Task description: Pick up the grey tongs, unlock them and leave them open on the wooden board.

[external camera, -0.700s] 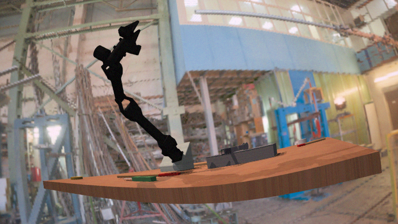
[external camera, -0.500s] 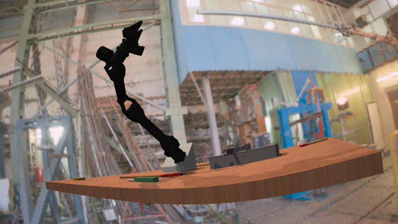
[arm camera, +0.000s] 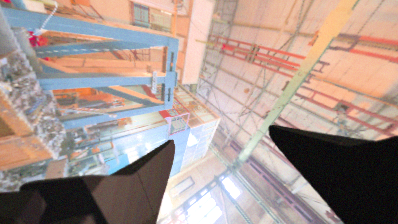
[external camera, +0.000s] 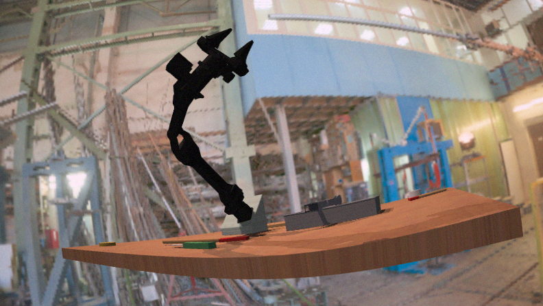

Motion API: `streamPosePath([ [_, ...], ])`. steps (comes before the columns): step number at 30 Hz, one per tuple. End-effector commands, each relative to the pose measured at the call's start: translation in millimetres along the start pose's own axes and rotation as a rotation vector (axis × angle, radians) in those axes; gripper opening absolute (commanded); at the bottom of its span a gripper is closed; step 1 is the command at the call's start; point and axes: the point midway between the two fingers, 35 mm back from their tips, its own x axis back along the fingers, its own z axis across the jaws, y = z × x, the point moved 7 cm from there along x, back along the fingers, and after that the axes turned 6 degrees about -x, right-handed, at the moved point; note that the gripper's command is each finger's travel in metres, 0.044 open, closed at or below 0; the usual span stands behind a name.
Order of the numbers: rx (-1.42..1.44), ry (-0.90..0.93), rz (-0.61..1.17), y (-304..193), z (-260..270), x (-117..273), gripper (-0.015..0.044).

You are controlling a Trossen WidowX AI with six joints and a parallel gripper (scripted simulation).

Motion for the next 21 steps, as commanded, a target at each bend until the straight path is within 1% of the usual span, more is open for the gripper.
streamPosePath([
  [1,-0.503,0.164,0.034,13,56,-28,0.0440],
  [6,-0.859,0.300,0.092,30,97,-46,0.0440],
  [11,-1.207,0.441,0.195,50,136,-59,0.0440],
  [16,-1.534,0.586,0.348,74,175,-70,0.0440],
  [21,-1.819,0.720,0.553,101,211,-76,0.0440],
])
